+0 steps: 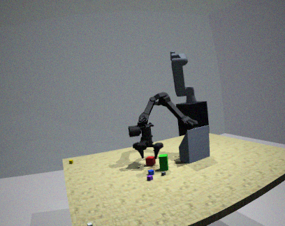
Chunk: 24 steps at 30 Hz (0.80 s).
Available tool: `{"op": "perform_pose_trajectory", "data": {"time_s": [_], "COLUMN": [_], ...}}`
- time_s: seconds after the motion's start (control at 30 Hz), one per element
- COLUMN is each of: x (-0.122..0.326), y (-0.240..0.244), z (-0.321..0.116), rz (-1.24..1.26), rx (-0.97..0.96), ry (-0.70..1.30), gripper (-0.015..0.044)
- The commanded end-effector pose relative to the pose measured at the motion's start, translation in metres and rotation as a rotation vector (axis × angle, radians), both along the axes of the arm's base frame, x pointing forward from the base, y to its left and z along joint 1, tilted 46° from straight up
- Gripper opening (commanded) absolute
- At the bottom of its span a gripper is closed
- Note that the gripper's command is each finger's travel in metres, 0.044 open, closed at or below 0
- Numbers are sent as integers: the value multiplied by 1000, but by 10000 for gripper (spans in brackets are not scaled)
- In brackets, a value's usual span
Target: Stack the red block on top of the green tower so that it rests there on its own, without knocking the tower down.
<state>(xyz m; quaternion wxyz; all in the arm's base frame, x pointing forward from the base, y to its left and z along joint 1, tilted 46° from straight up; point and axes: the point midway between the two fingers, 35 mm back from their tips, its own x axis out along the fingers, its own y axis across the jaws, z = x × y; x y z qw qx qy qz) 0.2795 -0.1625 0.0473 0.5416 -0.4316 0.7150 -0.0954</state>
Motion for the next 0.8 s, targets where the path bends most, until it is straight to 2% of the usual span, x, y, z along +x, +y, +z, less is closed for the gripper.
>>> {"op": "perform_pose_trajectory", "data": {"time_s": [0.0, 0.77], "x": [-5, -7], "y": [-5, -18], "z": [-11, -23], "rz": [0, 0], "rx": [6, 4], "ry": [25, 26], "gripper": [440, 440]}}
